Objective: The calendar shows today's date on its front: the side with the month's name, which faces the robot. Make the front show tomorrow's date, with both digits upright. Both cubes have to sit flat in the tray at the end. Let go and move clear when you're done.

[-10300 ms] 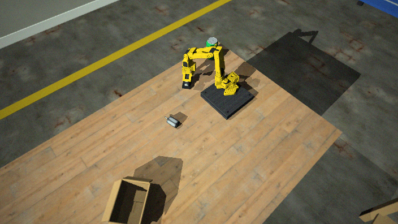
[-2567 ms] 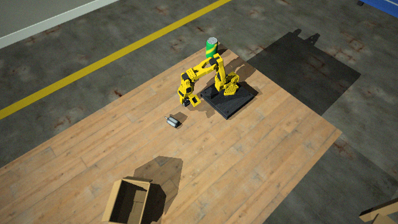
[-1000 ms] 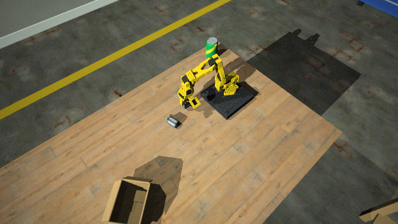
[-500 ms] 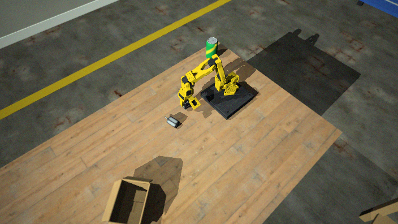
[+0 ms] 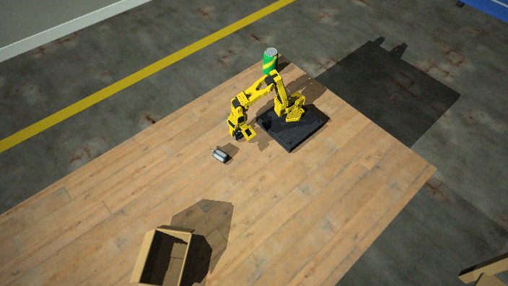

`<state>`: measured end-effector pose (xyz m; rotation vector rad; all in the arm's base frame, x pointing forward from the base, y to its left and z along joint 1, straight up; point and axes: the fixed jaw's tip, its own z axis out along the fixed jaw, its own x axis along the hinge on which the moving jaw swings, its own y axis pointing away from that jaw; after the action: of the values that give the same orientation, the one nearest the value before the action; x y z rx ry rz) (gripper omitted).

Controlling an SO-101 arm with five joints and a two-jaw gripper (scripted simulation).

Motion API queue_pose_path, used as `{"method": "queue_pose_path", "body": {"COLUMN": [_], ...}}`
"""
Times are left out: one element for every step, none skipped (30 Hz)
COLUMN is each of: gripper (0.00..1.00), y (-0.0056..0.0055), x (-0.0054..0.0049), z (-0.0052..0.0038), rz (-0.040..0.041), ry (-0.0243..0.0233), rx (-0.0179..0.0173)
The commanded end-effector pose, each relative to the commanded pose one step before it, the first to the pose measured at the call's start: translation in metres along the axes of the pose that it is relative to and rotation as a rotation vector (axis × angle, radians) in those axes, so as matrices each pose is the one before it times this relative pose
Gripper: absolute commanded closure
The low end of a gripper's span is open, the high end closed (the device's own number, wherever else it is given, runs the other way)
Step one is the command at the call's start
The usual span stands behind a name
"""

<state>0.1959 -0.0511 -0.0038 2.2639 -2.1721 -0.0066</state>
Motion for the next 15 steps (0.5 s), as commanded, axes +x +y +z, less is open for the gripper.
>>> {"method": "queue_pose_path", "body": {"gripper": [1.00,1.00,1.00,1.00,1.00,1.00,1.00,1.00,1.00,1.00,1.00,1.00,1.00,1.00,1.00], "y": [0.00383,0.00000,0.00000,0.00000,0.00000,0.00000,0.00001,0.00001,0.00001,0.00001,0.00001,0.00000,0.00000,0.00000,0.00000], "x": [-0.00406,0.00000,0.00000,0.00000,0.00000,0.00000,0.00000,-0.00001,0.00000,0.00000,0.00000,0.00000,0.00000,0.00000,0.00000], "z": [0.005237,0.000384,0.000522,0.000642,0.000720,0.000738,0.000715,0.000642,0.000523,0.000378,0.000228,0.000102,0.000012,0.000000,0.000000], "rz": [-0.00269,0.00000,0.00000,0.00000,0.00000,0.00000,0.00000,0.00000,0.00000,0.00000,0.00000,0.00000,0.00000,0.00000,0.00000], "ry": [-0.00818,0.00000,0.00000,0.00000,0.00000,0.00000,0.00000,0.00000,0.00000,0.00000,0.00000,0.00000,0.00000,0.00000,0.00000], "rx": [-0.02392,0.00000,0.00000,0.00000,0.00000,0.00000,0.00000,0.00000,0.00000,0.00000,0.00000,0.00000,0.00000,0.00000,0.00000]}}
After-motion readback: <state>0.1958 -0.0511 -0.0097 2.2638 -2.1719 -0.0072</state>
